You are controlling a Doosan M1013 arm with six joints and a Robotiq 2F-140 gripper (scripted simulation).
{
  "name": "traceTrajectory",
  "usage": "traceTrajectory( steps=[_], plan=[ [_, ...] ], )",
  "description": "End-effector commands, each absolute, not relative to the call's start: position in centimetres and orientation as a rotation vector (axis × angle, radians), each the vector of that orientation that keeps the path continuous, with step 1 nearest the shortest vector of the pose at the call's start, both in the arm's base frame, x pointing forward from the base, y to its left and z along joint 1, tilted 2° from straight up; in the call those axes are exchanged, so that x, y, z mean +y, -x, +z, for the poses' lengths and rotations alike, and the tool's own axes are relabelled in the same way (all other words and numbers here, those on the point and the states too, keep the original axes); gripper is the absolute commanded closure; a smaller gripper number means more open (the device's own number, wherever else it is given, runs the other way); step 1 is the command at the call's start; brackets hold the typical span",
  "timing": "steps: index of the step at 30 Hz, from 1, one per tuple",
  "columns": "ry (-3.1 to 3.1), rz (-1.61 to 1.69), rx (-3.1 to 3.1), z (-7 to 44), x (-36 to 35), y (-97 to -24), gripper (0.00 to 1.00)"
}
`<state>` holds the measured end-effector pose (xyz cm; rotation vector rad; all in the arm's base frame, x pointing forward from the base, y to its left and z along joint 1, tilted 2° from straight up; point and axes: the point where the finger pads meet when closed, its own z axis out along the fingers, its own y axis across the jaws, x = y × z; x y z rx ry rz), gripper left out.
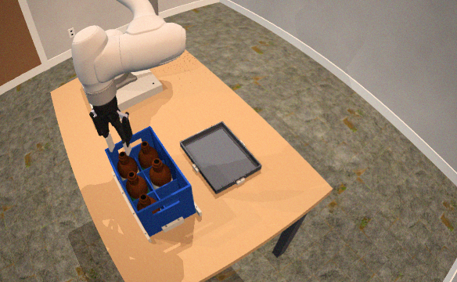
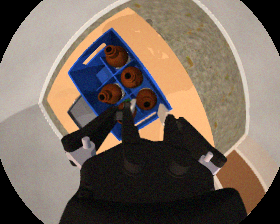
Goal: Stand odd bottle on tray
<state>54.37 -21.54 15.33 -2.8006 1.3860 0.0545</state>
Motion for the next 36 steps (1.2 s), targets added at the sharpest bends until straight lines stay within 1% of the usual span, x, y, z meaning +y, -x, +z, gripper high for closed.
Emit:
traceTrajectory(
  steps=[1, 36],
  plan=[
    [2.8, 0.054, 1.386, 15.33, -21.54, -54.36, 0.62],
    [2.8, 0.054, 1.386, 14.9, -21.53, -54.35, 0.62]
  ],
)
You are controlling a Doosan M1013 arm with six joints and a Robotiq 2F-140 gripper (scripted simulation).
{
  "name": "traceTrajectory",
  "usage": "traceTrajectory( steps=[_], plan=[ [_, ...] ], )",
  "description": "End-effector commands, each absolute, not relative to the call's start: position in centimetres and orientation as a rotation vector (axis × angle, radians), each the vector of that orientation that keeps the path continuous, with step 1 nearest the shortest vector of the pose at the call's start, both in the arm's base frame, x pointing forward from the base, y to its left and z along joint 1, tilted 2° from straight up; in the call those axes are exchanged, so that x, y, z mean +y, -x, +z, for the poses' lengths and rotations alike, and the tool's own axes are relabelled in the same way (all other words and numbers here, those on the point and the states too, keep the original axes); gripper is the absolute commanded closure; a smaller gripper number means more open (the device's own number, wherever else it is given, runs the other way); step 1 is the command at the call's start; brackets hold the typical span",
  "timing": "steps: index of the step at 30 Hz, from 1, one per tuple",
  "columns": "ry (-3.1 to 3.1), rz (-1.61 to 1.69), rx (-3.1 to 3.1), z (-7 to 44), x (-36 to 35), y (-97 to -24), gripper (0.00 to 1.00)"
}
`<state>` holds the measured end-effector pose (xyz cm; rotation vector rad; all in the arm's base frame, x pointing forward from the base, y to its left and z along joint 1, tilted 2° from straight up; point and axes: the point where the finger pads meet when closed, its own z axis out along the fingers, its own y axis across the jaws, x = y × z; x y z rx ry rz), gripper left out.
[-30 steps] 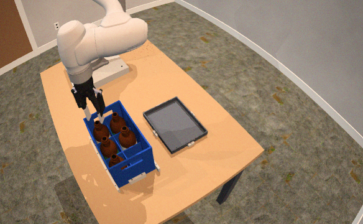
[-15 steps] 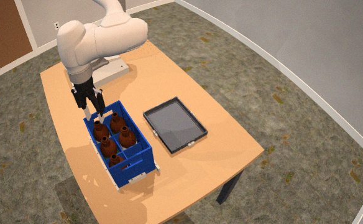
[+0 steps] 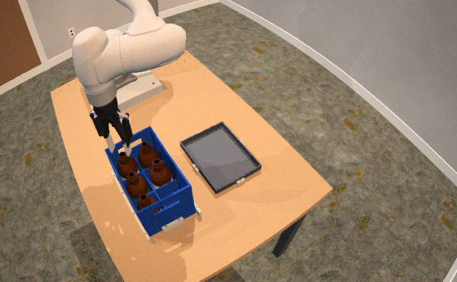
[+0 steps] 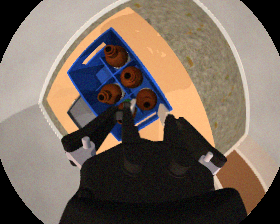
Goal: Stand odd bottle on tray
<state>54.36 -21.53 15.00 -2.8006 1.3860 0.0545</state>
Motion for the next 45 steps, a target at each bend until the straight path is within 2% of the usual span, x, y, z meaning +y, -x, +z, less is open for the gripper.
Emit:
traceTrajectory(
  steps=[1, 45],
  plan=[
    [2.8, 0.054, 1.386, 14.8, -21.5, -54.4, 0.62],
    [2.8, 0.054, 1.386, 11.2, -21.4, -54.3, 0.62]
  ],
)
